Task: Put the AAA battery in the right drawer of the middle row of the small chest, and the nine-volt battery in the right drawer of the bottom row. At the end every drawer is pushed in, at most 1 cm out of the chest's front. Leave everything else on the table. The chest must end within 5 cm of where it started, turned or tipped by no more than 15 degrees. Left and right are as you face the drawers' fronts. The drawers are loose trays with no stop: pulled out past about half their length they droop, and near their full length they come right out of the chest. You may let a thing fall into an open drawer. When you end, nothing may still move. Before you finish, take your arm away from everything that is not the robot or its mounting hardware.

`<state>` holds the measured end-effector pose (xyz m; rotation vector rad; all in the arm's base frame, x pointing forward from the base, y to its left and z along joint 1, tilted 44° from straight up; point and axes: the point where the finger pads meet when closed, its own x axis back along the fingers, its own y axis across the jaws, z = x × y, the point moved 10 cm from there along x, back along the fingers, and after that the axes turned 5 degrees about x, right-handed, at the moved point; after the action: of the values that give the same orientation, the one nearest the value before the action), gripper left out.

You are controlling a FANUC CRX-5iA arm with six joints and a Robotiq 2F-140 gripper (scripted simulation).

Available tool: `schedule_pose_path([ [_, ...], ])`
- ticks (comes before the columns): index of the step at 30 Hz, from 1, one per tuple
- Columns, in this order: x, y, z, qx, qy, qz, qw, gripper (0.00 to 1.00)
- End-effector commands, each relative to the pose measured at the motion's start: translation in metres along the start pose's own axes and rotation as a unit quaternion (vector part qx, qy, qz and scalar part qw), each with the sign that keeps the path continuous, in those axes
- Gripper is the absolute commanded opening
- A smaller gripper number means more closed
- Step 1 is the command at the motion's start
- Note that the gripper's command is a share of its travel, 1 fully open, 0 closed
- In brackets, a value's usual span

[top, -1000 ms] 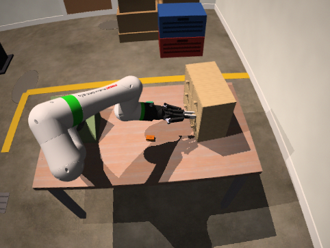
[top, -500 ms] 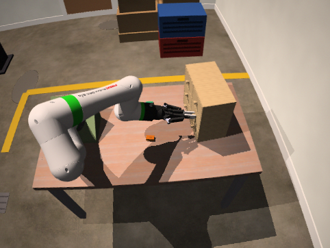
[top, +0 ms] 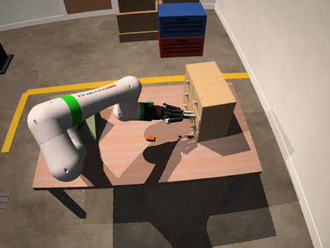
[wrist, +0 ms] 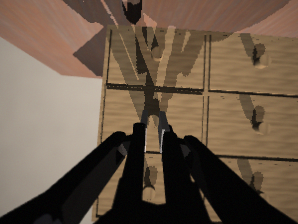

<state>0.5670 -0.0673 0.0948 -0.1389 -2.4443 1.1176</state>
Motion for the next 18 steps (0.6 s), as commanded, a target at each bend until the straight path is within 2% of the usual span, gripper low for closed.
schedule_pose_path([
  [1, 0.003, 0.0, 0.001, 0.0, 0.0, 0.0, 1.0, 0.08],
  [18, 0.019, 0.001, 0.007, 0.0, 0.0, 0.0, 1.0, 0.08],
])
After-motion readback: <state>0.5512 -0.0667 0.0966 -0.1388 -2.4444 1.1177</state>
